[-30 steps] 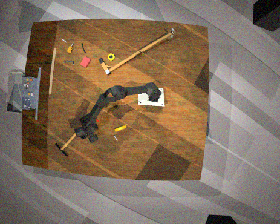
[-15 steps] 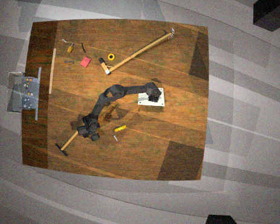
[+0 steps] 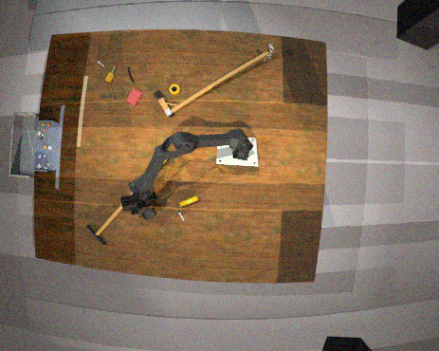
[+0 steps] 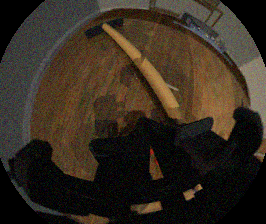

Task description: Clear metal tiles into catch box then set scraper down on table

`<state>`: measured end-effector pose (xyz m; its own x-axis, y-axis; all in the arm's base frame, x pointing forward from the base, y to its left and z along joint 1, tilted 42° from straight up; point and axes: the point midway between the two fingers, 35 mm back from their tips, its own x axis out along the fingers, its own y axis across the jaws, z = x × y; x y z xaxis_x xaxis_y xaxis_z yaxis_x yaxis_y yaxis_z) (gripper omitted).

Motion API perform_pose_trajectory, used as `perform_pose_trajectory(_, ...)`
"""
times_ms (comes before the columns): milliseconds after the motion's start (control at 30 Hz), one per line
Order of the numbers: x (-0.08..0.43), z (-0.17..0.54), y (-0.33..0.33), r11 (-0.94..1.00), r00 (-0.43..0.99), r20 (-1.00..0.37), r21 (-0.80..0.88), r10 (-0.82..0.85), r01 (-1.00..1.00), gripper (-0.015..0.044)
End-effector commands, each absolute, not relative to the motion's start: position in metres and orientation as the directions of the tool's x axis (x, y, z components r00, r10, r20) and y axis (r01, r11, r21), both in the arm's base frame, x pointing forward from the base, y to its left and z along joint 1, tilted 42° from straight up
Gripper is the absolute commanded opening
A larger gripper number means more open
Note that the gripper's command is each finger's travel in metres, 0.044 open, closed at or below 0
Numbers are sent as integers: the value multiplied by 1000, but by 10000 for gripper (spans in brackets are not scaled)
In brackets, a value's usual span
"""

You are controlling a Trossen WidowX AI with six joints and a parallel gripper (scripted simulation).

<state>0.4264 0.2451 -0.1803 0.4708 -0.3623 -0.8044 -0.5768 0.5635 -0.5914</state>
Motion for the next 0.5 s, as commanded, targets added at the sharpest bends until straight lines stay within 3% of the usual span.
perform_pose_trajectory(0,429,-181,242,560,464,-807,-589,-366,-583,0)
perform_pose_trajectory(467,441,-176,238,560,464,-807,-589,-366,-583,0)
